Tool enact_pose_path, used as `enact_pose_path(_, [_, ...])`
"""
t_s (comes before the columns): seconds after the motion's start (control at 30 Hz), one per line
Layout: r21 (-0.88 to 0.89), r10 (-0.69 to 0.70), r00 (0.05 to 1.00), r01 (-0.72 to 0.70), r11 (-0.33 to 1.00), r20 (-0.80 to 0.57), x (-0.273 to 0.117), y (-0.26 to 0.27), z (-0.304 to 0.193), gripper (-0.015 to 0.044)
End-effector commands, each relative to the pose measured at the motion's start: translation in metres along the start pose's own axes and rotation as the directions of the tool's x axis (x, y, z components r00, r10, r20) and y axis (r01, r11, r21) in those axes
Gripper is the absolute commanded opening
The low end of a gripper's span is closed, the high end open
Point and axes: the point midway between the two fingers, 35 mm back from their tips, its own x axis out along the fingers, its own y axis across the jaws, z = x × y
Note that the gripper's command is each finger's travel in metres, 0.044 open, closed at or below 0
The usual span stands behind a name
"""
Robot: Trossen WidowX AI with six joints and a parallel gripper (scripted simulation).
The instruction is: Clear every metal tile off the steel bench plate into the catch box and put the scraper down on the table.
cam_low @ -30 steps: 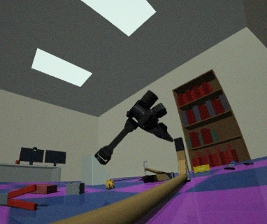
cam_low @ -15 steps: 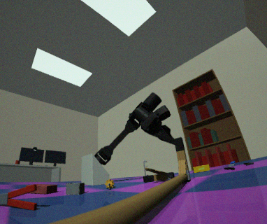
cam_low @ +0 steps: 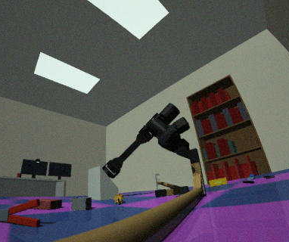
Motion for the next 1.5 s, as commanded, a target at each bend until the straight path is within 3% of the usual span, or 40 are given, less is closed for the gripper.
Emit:
enact_pose_path(0.0, [0.0,-0.004,1.0,0.004,1.0,0.004,0.006,-0.001,0.001,0.044])
enact_pose_path(0.6, [0.001,0.0,1.0,0.0,1.0,0.008,0.035,0.001,0.001,0.044])
enact_pose_path(1.03, [0.001,0.003,1.0,-0.003,1.0,0.004,0.031,0.002,0.0,0.0099])
enact_pose_path(1.23, [0.001,0.003,1.0,-0.003,1.0,0.004,0.031,0.002,0.0,0.0059])
enact_pose_path(1.3, [0.001,0.003,1.0,-0.003,1.0,0.004,0.03,0.002,0.0,0.0006])
enact_pose_path(1.47, [0.002,0.002,1.0,-0.002,1.0,0.005,0.029,0.001,0.001,0.0])
